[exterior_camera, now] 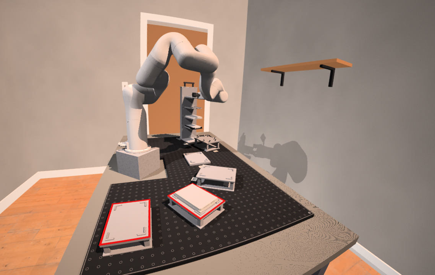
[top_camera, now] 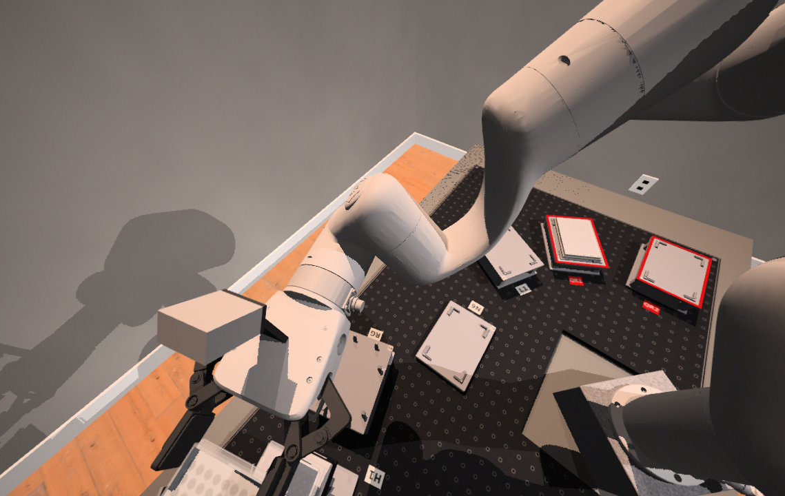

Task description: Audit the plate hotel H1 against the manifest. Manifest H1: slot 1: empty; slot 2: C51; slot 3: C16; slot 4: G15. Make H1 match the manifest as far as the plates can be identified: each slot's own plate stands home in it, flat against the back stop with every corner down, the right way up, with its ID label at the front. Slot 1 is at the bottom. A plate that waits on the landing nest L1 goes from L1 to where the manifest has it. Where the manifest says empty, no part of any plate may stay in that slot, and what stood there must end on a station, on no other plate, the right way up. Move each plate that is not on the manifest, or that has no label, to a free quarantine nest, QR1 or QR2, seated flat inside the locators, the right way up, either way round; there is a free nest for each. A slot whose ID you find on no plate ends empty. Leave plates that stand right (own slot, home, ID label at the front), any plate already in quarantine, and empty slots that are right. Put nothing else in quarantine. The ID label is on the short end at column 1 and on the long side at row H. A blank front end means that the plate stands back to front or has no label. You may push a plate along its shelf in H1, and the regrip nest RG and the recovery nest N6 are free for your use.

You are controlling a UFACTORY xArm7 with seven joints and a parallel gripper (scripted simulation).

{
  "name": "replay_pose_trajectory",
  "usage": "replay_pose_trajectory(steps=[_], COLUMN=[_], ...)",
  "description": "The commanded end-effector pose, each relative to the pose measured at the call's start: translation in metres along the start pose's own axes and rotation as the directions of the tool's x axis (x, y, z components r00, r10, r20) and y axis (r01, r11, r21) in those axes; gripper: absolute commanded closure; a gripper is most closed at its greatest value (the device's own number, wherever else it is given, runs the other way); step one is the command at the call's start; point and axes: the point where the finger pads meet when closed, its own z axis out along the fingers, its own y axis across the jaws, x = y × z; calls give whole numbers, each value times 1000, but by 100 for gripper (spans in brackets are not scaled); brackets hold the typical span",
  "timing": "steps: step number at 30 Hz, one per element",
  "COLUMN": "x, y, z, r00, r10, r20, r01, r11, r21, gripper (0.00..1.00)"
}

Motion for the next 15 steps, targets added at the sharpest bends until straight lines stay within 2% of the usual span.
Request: replay_pose_trajectory(steps=[1,15], x=[2,2], y=[0,0], z=[-6,-26], r00=[1000,1000], r10=[-4,-4], r20=[0,0], r01=[4,4], r11=[1000,1000], r21=[1,1], gripper=[100,100])
